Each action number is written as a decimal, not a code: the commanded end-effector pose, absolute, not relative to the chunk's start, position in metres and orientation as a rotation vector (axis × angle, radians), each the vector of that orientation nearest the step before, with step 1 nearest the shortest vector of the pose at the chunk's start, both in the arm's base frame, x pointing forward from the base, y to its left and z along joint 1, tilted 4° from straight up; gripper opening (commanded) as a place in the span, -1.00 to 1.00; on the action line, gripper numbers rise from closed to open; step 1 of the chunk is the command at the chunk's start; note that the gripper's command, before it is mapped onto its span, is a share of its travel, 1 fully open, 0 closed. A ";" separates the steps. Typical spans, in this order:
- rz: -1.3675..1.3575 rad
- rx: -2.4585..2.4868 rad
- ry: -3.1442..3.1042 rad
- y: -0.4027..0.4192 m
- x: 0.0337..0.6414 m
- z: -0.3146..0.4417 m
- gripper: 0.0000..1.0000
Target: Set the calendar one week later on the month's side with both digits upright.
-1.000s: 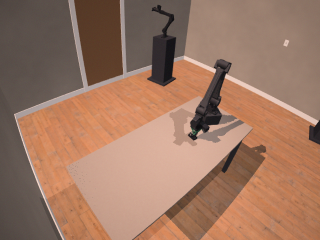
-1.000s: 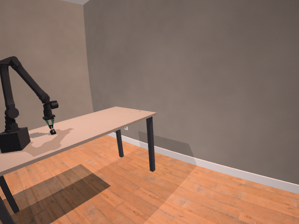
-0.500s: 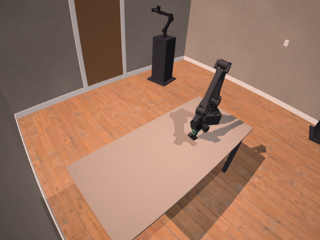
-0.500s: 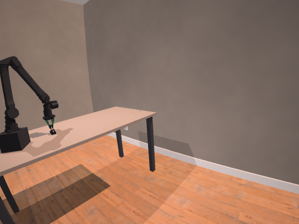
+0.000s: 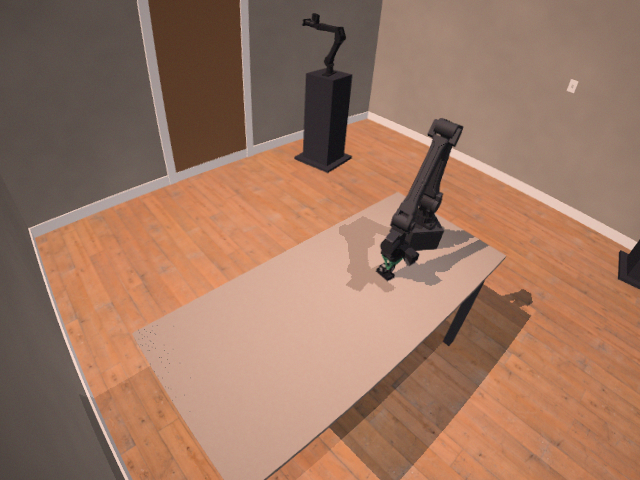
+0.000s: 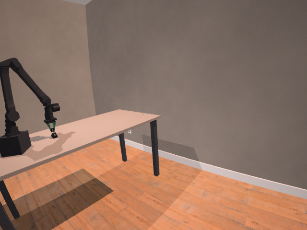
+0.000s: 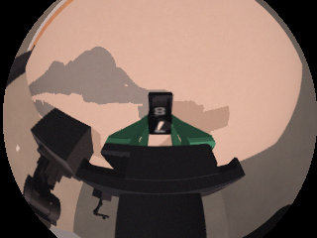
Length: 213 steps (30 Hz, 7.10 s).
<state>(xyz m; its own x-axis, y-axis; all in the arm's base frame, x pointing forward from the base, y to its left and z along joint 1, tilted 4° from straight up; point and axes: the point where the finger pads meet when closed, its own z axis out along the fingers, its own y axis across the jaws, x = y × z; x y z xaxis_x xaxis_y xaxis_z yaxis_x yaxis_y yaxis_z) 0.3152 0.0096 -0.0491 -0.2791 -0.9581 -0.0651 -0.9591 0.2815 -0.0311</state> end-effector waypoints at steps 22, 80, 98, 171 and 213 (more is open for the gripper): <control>0.011 -1.832 2.449 0.013 0.323 -0.064 -0.51; -0.015 -1.818 2.429 0.013 0.328 -0.064 -0.51; -0.011 -1.821 2.433 0.013 0.326 -0.064 -0.51; -0.008 -1.822 2.435 0.014 0.338 -0.064 -0.51; -0.014 -1.819 2.431 0.014 0.338 -0.076 -0.51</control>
<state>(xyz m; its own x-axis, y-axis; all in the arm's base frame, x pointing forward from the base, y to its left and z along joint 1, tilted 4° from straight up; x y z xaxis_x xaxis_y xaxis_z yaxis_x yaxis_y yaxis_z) 0.3178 0.0113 -0.0813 -0.2790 -0.9581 -0.0656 -0.9590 0.2815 -0.0322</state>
